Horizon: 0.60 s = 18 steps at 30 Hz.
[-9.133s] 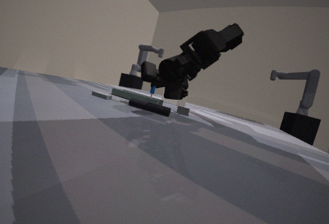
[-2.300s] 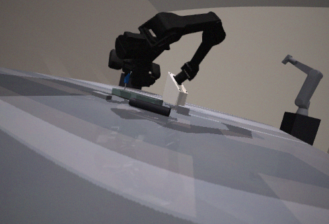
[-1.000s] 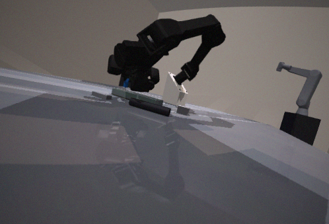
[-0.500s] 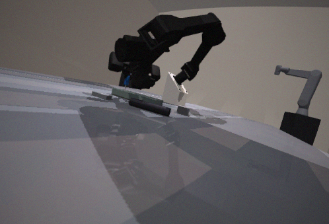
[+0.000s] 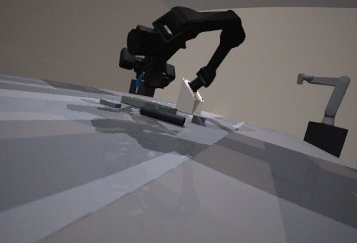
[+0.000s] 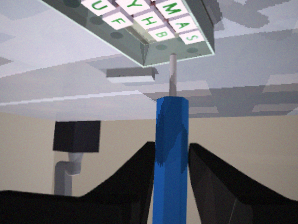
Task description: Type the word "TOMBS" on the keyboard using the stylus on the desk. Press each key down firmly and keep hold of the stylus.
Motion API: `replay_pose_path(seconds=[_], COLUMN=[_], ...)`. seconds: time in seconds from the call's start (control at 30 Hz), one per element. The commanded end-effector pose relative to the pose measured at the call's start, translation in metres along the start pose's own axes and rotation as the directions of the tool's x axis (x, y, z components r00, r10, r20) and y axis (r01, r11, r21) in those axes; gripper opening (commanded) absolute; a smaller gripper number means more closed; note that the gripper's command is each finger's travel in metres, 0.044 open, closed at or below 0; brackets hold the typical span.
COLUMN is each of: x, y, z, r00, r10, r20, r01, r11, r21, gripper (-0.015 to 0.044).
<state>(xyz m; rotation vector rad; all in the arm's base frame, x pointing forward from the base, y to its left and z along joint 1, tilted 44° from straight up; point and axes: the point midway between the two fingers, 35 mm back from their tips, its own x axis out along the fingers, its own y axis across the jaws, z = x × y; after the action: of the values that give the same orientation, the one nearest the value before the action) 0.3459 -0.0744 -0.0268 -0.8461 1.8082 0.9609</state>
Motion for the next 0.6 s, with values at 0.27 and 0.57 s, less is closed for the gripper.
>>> replay_pose_path(seconds=[0.27,0.57], x=[0.023,0.033], y=[0.004,0.005], z=[-0.018,-0.006], r00=[1.0,1.0], r10=[0.003,0.004], r20=[-0.006,-0.006], r01=[-0.003,-0.004], r11=[1.0,1.0], r21=[-0.006,-0.007], gripper=[0.0,0.0])
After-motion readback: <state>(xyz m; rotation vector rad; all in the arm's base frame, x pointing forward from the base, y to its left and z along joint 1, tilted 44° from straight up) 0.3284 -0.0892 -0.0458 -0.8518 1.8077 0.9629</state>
